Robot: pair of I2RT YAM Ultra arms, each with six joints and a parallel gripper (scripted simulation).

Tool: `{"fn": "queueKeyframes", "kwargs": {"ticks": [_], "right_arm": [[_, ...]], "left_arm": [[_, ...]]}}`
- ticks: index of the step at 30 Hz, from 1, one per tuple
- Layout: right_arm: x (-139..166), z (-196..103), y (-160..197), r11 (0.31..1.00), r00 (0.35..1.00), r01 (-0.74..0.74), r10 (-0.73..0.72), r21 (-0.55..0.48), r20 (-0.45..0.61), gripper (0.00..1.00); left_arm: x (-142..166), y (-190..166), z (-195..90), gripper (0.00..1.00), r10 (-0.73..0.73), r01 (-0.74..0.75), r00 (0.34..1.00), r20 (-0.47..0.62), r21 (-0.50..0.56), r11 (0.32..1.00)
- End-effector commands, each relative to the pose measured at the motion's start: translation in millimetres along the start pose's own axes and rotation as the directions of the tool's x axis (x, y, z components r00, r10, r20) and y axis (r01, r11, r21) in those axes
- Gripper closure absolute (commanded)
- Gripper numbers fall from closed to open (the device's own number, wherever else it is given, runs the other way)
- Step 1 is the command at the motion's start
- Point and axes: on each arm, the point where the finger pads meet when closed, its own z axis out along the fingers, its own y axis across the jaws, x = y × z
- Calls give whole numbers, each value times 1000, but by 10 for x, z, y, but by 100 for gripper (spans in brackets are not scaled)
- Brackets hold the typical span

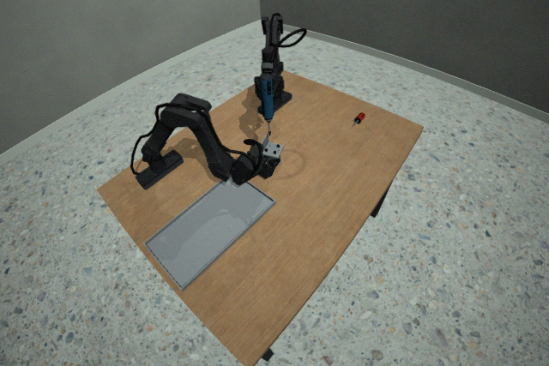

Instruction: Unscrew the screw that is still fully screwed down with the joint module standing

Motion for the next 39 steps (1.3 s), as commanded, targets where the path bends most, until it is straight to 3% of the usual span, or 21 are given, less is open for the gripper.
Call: {"fn": "queueKeyframes", "kwargs": {"ticks": [1, 18, 39], "right_arm": [[-145, -49, -36, 1000, 1000, 21, -21, 5, 21, 41], [-145, -49, -36, 1000, 1000, 21, -21, 5, 21, 41], [-145, -49, -36, 1000, 1000, 21, -21, 5, 21, 41]], "left_arm": [[-597, 24, -26, 58, 2, -2, 986, 167, -2, 1000], [-597, 24, -26, 58, 2, -2, 986, 167, -2, 1000], [-509, 13, -232, 58, 0, 0, 989, 149, 1, 1000]]}}
